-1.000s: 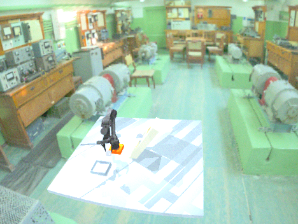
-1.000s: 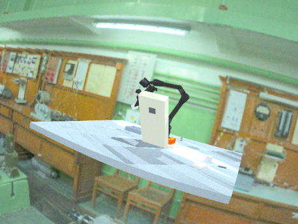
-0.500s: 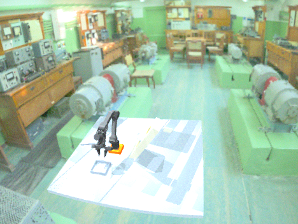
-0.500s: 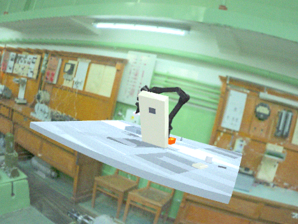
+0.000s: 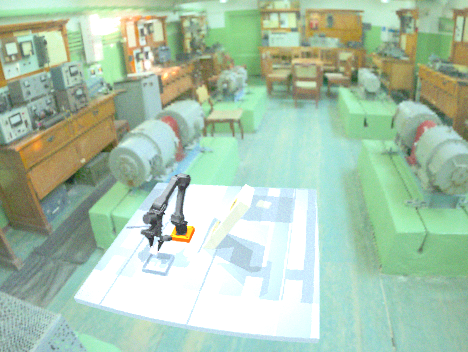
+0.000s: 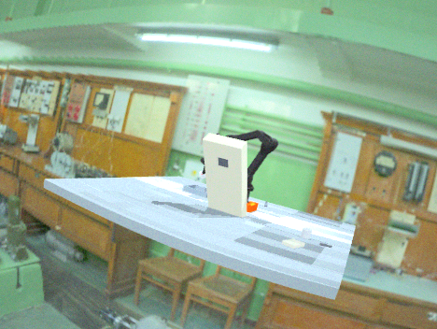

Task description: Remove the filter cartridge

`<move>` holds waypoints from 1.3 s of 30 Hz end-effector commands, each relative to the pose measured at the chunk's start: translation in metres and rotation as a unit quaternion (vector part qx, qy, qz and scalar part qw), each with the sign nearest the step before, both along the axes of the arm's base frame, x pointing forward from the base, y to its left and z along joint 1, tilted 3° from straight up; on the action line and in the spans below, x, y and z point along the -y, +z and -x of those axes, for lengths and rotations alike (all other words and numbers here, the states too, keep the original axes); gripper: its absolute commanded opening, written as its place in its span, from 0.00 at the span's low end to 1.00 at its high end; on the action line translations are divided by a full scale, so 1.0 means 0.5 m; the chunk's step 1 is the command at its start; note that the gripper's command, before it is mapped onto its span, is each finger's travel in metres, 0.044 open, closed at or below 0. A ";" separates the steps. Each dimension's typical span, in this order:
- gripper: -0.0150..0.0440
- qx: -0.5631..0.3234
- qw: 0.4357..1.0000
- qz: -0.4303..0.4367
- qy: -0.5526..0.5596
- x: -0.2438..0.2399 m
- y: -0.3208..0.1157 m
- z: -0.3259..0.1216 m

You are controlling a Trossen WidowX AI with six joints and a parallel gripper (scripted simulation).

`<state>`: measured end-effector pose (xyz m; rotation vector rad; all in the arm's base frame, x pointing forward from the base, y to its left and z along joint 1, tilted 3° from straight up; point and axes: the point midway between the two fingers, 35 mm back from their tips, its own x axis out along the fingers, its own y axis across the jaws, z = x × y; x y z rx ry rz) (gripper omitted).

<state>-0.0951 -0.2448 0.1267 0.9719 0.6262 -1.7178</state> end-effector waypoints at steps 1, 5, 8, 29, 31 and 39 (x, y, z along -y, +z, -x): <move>0.25 0.002 1.000 0.006 -0.004 0.004 -0.015 0.002; 0.25 0.002 1.000 0.006 -0.004 0.009 -0.051 0.003; 0.25 0.002 1.000 0.006 -0.004 0.011 -0.078 0.002; 0.70 0.003 1.000 0.003 0.000 0.006 -0.138 -0.005; 0.79 0.003 1.000 0.003 0.000 0.006 -0.138 -0.005; 1.00 0.003 1.000 0.003 0.000 0.006 -0.133 -0.004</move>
